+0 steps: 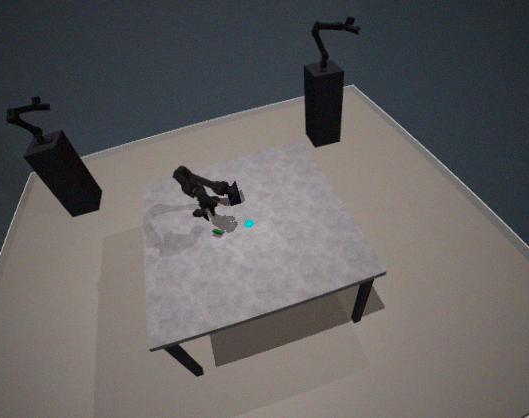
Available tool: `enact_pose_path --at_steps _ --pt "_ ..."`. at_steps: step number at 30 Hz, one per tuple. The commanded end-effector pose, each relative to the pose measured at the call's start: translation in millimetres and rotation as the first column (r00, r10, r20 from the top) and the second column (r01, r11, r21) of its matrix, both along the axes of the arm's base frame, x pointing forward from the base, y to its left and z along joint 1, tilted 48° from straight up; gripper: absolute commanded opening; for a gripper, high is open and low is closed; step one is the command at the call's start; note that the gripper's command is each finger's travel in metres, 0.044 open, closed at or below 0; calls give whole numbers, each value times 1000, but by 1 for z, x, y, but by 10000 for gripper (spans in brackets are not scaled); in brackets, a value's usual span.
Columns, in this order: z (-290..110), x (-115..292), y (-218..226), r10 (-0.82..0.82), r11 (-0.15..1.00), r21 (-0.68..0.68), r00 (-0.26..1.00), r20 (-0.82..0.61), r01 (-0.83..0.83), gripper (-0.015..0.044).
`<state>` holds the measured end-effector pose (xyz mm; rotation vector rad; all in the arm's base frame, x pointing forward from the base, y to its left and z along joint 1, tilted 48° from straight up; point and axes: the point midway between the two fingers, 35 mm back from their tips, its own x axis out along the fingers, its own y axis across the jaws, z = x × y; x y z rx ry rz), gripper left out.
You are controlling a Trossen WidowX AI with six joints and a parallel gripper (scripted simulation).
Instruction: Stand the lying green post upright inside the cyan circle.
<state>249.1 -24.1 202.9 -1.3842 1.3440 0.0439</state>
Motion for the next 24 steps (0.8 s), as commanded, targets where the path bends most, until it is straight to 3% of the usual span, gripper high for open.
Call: enact_pose_path --at_steps 1,7,14,24 --pt "-14 5 -1 -90 996 -23 991 -95 88 233" --pt "-32 10 -3 -221 974 -87 953 -209 207 233" --pt "-37 11 -6 -238 970 -94 946 -220 222 233" --pt "-103 14 -80 -243 969 -86 947 -210 230 233"
